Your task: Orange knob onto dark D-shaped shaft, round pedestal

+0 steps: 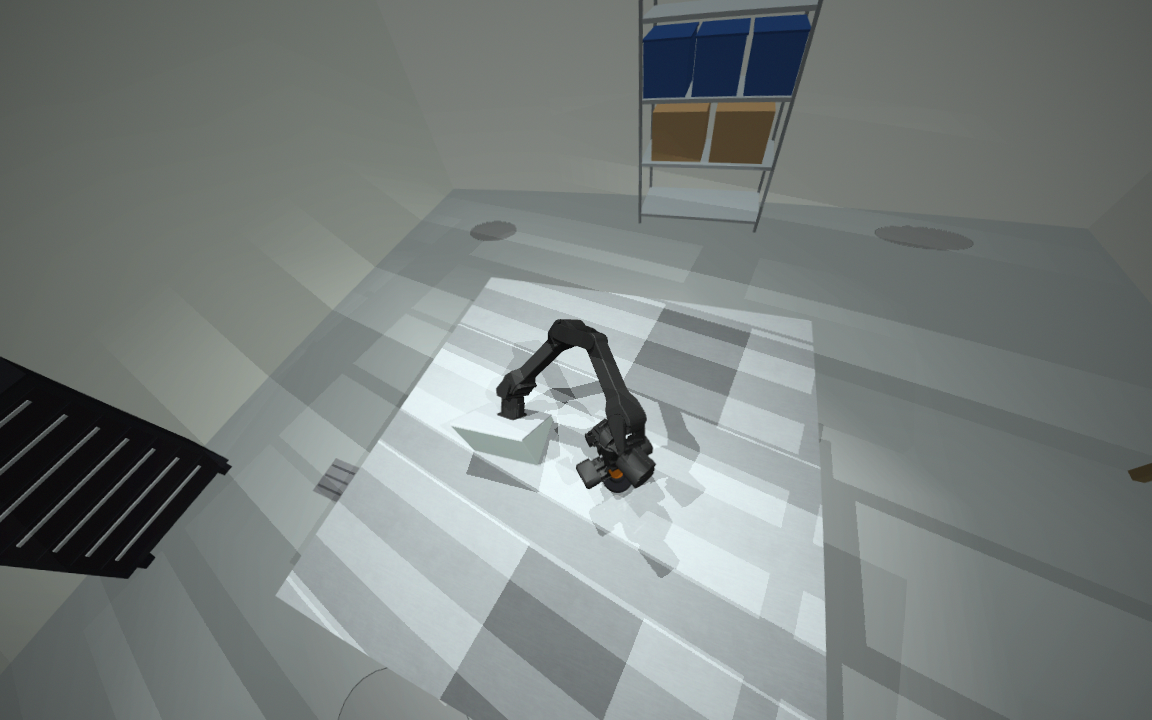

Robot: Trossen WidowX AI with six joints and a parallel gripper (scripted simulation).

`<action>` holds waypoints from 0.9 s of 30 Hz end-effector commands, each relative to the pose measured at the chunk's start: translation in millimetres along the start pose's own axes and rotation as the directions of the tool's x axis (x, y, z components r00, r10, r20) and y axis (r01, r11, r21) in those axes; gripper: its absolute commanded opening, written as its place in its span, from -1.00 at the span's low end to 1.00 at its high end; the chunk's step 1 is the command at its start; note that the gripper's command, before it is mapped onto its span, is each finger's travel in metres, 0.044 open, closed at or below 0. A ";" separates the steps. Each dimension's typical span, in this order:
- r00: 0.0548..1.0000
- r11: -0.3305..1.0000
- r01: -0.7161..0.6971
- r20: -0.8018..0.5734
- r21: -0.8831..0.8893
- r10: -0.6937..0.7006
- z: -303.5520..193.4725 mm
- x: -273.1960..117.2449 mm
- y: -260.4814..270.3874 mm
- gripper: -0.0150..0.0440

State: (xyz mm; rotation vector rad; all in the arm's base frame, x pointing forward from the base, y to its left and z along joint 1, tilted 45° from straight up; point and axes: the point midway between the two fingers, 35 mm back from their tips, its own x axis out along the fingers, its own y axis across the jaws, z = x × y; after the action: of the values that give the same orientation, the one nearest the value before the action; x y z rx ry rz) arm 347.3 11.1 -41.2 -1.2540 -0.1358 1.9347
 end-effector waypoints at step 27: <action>1.000 -0.137 0.007 -0.007 0.990 -0.002 0.1 -4.8 -1.0 -0.49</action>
State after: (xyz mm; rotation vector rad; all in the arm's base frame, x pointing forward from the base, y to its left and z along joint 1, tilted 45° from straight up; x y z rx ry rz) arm 346.6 12.5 -38.0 -0.4601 0.8528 1.5585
